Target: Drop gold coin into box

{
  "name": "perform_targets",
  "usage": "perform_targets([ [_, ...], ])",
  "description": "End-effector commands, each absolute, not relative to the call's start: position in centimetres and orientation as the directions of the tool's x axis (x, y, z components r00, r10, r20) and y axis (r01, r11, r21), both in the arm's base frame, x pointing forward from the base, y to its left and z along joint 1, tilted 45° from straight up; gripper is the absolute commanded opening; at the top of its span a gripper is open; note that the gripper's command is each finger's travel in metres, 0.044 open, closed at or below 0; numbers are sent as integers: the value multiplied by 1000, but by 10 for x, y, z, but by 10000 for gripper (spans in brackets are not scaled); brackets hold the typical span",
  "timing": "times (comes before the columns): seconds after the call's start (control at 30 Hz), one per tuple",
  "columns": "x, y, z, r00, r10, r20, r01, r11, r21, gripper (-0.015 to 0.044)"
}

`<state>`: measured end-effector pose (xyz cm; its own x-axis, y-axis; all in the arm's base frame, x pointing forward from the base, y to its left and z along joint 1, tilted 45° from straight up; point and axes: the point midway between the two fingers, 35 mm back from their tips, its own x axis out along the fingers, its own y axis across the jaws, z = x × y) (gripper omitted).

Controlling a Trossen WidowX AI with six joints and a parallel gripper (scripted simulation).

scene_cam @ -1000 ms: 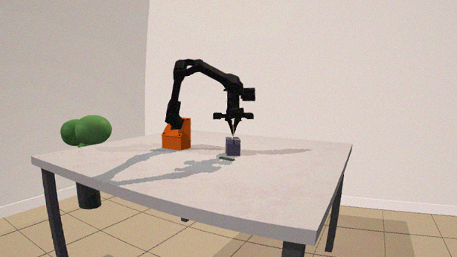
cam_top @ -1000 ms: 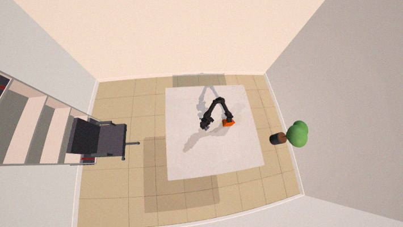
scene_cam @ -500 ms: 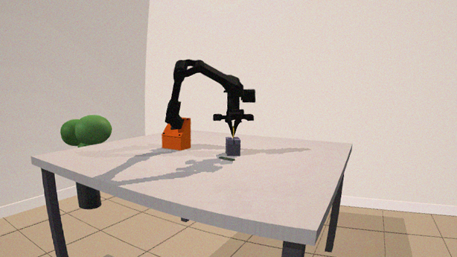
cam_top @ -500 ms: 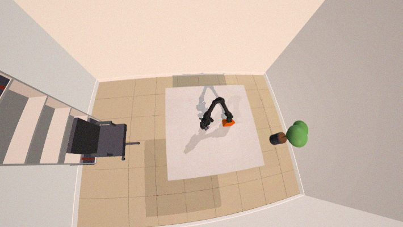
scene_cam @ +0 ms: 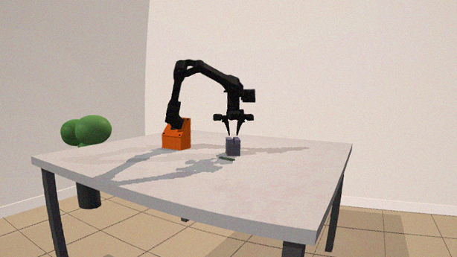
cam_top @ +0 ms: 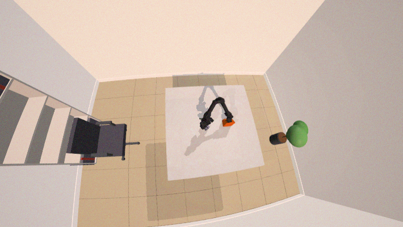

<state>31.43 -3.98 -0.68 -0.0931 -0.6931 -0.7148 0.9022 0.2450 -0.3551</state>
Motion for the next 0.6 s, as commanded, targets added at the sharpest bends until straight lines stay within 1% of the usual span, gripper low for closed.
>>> perform_targets([
  [0.0, 315, -37, -4, -93, -693, -715, 903, 245, -354, 213],
  [0.2, 316, -26, 8, -94, -693, -715, 902, 245, -356, 371],
  [0.27, 317, -12, 21, -96, -694, -713, 900, 246, -360, 423],
  [0.3, 316, -4, 30, -97, -696, -711, 899, 245, -363, 440],
  [0.57, 315, 2, 37, -99, -698, -710, 898, 245, -366, 440],
])
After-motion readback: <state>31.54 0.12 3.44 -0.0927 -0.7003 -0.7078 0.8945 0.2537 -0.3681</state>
